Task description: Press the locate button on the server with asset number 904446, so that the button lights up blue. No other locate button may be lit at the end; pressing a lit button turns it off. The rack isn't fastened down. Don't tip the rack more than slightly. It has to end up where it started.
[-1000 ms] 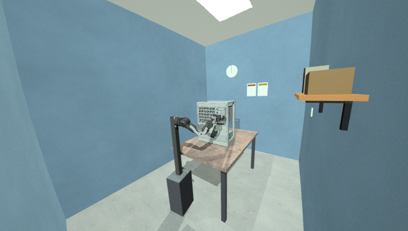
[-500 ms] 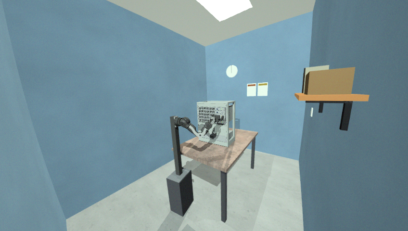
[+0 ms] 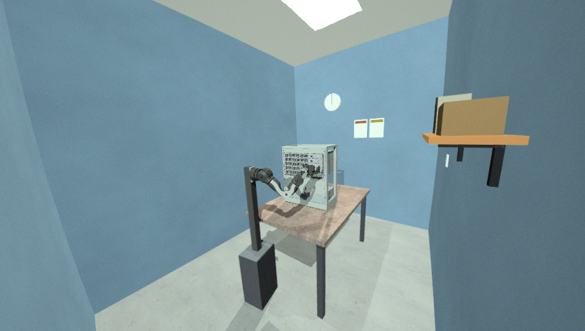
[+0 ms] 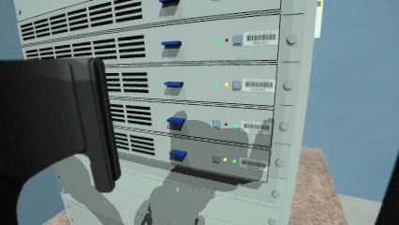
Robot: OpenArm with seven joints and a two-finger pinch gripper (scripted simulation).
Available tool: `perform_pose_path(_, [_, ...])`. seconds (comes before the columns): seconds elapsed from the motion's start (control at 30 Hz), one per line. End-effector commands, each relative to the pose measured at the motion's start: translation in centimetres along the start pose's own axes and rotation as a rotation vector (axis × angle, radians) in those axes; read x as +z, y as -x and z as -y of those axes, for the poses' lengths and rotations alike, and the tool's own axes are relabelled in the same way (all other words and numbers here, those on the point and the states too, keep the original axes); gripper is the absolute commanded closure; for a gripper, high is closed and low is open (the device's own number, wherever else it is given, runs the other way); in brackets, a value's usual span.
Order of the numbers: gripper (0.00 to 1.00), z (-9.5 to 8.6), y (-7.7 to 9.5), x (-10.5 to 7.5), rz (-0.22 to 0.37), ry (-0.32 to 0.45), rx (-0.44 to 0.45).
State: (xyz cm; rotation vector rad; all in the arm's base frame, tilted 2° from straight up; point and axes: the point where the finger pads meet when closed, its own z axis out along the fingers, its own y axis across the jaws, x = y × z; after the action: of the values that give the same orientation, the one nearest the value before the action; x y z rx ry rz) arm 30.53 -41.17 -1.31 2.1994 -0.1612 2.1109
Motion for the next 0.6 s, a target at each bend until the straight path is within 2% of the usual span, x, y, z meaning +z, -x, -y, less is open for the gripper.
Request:
perform_pose_path(0.0, [0.4,0.0,-0.1,0.0,-0.003,0.001,-0.003])
perform_pose_path(0.2, [0.4,-0.3,0.0,-0.1,0.002,0.019,-0.033])
perform_pose_path(0.57, [0.4,-1.5,0.2,-0.5,0.023,0.089,-0.161])
